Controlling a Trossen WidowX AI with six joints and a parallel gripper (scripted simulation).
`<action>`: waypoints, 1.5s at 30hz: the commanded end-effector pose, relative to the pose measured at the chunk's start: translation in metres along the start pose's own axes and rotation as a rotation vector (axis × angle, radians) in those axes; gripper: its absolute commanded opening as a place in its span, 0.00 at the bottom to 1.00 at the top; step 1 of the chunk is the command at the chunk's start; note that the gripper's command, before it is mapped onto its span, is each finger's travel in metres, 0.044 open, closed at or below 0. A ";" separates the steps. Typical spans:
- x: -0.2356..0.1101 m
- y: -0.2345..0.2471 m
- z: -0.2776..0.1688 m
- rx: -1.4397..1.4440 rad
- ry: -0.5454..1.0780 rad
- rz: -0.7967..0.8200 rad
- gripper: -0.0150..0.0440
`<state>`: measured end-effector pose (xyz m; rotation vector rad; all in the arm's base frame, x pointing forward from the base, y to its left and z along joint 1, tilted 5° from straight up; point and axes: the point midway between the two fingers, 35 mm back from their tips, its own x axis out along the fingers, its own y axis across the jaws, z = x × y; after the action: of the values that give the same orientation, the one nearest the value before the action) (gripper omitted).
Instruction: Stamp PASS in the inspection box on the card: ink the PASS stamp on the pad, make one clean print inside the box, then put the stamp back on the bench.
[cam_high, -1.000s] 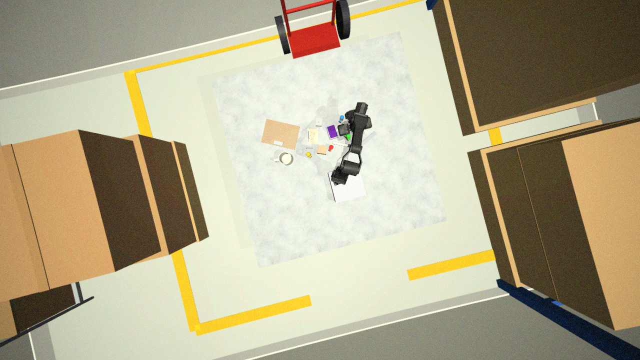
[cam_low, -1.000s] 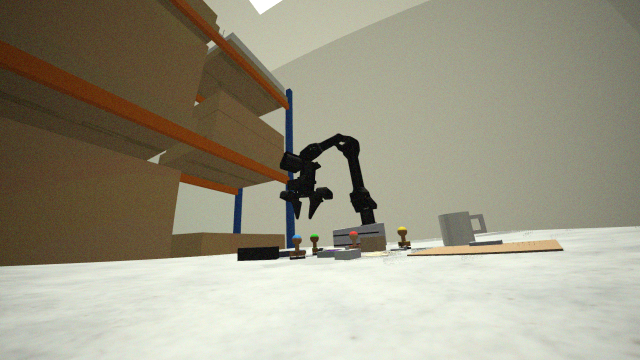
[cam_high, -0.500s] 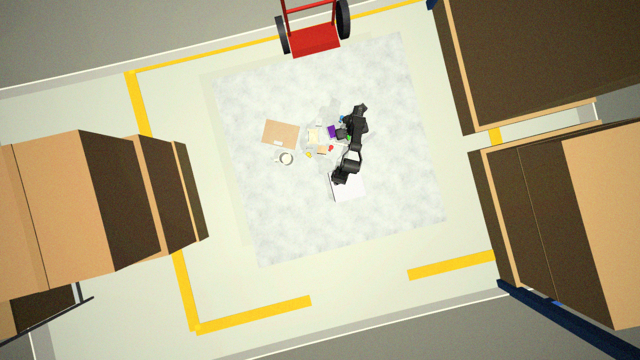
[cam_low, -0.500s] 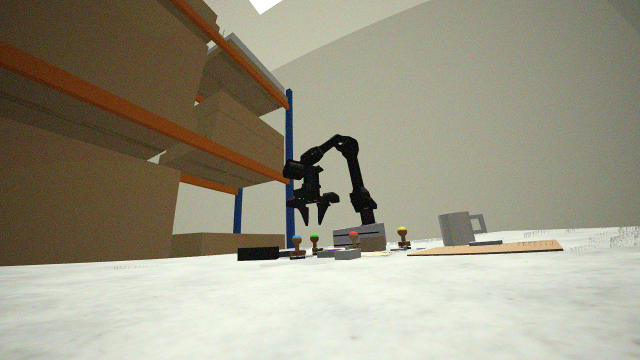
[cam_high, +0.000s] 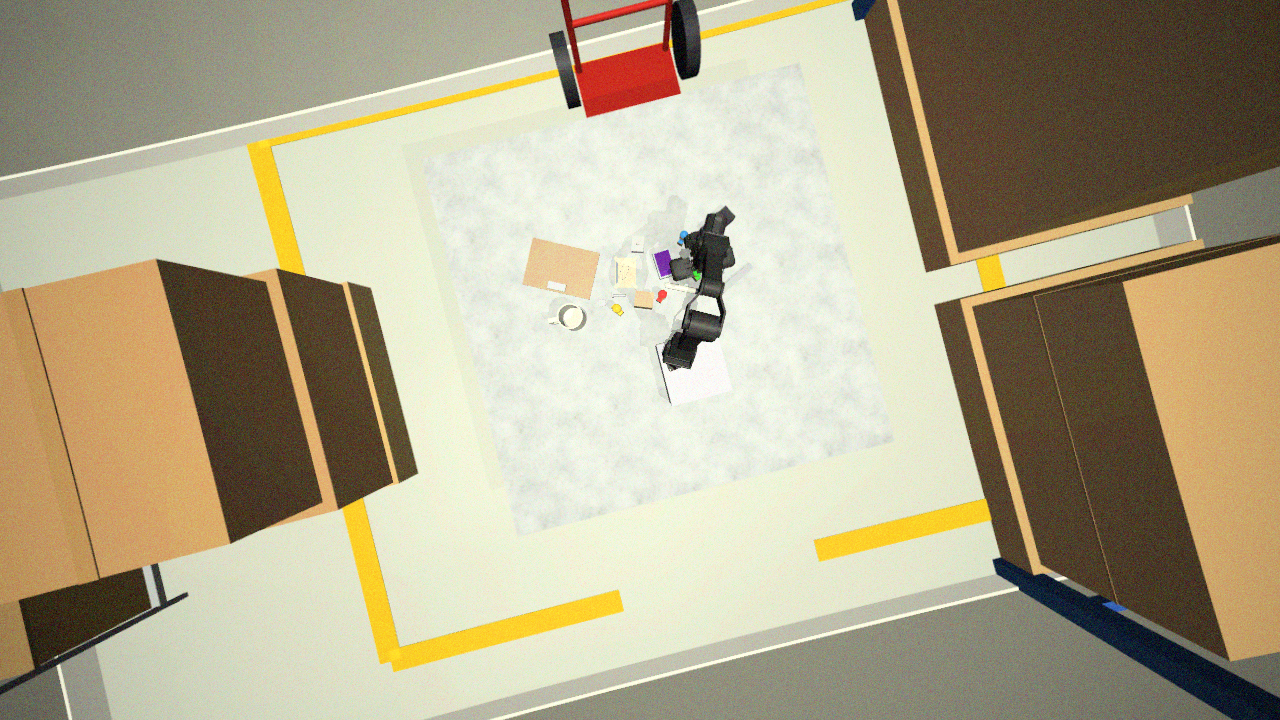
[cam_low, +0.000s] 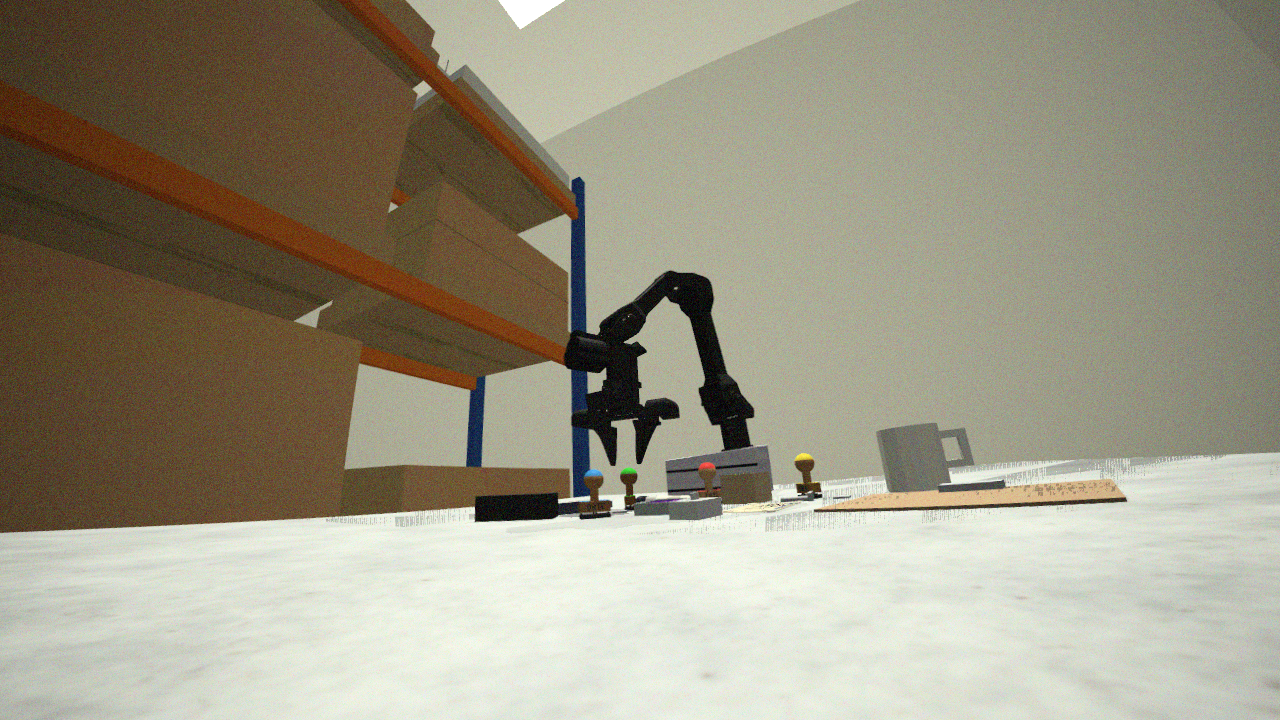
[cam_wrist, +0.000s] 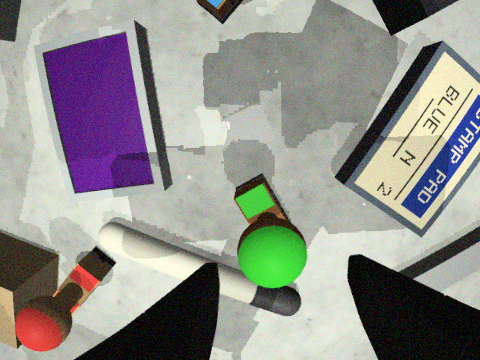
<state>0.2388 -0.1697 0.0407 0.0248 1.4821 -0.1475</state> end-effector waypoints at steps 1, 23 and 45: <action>0.010 0.001 -0.001 0.004 0.007 0.008 0.64; 0.046 0.003 -0.003 0.004 0.008 0.008 0.64; 0.048 0.002 -0.003 0.002 0.005 0.002 0.36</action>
<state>0.2400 -0.1713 -0.0074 0.0291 1.4873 -0.1469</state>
